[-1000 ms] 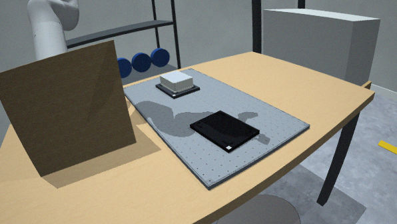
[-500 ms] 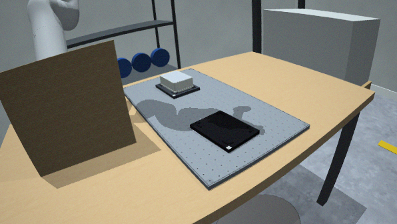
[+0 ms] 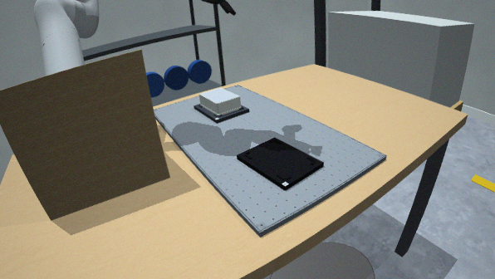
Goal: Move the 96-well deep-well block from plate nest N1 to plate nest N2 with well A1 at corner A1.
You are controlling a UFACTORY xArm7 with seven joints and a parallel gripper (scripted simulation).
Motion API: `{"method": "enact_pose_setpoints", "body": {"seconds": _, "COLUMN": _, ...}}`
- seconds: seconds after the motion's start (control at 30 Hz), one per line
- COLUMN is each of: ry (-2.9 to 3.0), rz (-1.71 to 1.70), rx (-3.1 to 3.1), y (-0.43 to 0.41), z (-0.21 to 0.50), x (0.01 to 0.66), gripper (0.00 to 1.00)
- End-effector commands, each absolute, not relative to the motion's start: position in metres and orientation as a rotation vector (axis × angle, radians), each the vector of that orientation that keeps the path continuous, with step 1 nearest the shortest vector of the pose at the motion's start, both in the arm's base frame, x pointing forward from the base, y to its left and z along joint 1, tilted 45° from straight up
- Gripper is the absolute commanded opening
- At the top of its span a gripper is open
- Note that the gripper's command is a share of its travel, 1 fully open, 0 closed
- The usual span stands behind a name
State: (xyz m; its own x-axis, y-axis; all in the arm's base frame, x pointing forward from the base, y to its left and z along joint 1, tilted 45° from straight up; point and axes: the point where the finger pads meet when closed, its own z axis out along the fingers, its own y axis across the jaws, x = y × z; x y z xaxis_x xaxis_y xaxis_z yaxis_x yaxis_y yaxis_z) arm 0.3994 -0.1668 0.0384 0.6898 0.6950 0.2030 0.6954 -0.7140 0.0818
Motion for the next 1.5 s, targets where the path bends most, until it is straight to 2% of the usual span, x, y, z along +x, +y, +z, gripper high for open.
{"method": "enact_pose_setpoints", "body": {"seconds": 0.0, "ry": -1.275, "rz": -0.370, "rx": -2.790, "y": -0.154, "z": 0.038, "x": 0.405, "gripper": 1.00}}
{"method": "enact_pose_setpoints", "body": {"seconds": 1.47, "ry": -1.670, "rz": -0.548, "rx": -2.192, "y": 0.034, "z": 0.034, "x": 0.432, "gripper": 1.00}}
